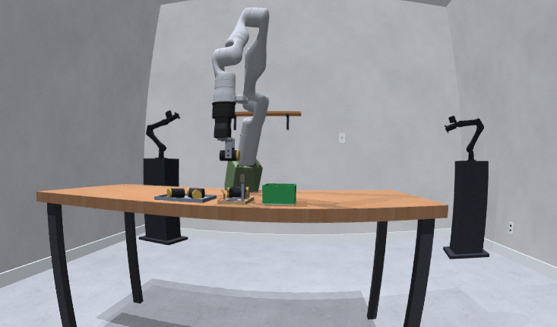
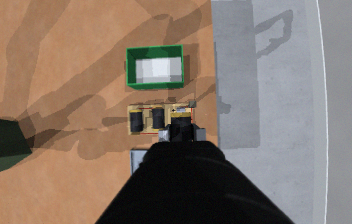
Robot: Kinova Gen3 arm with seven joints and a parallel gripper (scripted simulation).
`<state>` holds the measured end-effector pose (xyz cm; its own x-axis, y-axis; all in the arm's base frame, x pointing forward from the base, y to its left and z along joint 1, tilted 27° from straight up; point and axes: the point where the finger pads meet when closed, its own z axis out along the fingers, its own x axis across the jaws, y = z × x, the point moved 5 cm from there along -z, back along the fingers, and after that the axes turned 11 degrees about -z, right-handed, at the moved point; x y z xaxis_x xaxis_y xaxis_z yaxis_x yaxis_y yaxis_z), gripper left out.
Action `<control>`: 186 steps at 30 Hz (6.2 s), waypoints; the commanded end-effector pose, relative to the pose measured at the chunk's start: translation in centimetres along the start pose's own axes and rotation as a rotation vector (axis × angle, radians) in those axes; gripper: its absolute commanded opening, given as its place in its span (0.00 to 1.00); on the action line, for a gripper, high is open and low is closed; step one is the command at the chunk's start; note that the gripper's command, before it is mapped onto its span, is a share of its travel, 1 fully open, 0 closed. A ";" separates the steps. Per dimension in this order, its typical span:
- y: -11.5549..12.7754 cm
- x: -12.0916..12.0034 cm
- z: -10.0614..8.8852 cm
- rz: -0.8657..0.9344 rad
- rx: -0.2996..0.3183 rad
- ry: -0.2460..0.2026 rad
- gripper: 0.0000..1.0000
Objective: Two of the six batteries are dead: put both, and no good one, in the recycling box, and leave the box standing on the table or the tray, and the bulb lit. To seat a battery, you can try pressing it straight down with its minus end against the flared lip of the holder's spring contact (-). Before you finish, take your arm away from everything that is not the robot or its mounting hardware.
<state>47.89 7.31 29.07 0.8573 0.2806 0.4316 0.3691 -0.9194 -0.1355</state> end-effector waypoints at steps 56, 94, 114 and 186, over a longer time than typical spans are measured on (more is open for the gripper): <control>17.8 -14.8 -0.2 0.006 -0.003 0.001 0.57; 19.4 -16.1 -0.2 0.007 -0.003 0.001 0.57; 19.4 -16.1 5.9 0.007 -0.003 0.001 0.57; 19.5 -16.1 8.4 0.007 -0.003 0.001 0.57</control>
<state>44.31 -12.76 11.95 0.8599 0.2743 0.4304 0.3626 -0.9219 -0.1369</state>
